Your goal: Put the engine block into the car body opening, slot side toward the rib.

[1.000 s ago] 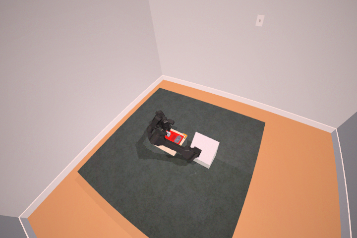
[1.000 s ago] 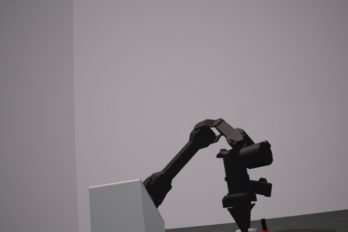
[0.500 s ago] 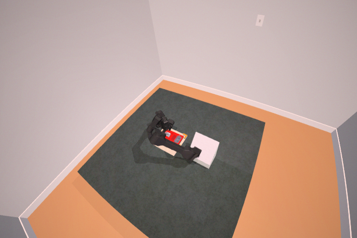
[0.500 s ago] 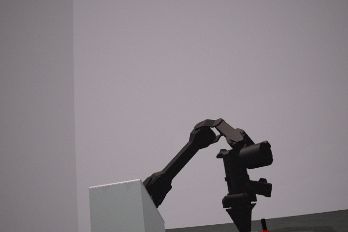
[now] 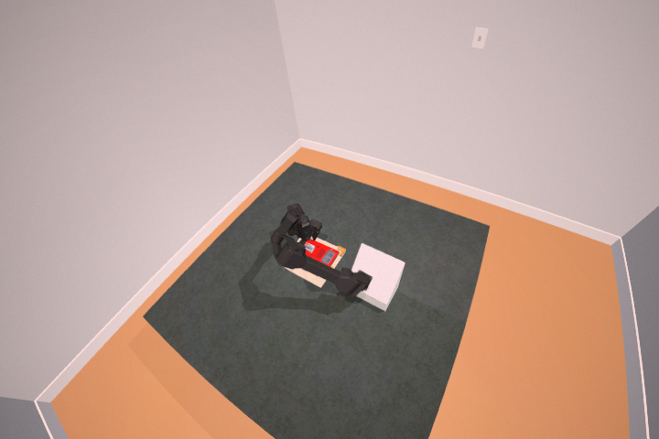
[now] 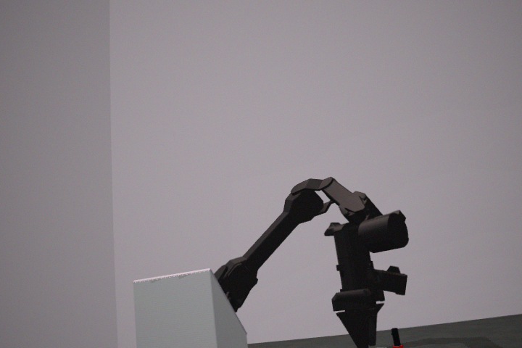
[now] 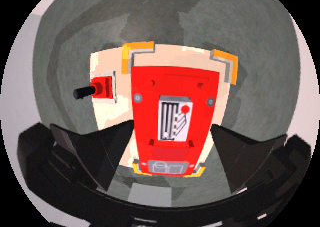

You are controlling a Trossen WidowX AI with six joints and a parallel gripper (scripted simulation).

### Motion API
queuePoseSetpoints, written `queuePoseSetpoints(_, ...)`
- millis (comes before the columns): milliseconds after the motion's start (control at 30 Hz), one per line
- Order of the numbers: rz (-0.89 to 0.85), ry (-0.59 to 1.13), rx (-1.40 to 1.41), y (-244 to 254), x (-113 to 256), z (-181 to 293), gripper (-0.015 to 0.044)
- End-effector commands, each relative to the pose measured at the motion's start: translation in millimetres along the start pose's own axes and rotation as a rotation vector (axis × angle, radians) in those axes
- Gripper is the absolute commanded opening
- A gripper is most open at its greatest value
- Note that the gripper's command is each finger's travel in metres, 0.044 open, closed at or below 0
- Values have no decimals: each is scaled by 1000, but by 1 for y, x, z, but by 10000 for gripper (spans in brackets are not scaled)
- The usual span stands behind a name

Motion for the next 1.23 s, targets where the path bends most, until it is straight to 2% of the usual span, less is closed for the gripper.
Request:
queuePoseSetpoints(0, 3, -10, 4, 0, 12, -1, 440)
queuePoseSetpoints(233, 3, -10, 4, 0, 12, -1, 440)
queuePoseSetpoints(800, 3, -10, 4, 0, 12, -1, 0)
queuePoseSetpoints(1200, 3, -10, 4, 0, 12, -1, 0)
Point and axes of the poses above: the point midway between the two fingers, 35 mm back from their tips, its own x axis back along the fingers, its own y axis across the jaws, z = x × y, the point moved 4 cm from there along x, back along the fingers, and after that the axes turned 10 degrees about -x, right-handed, at the moved point
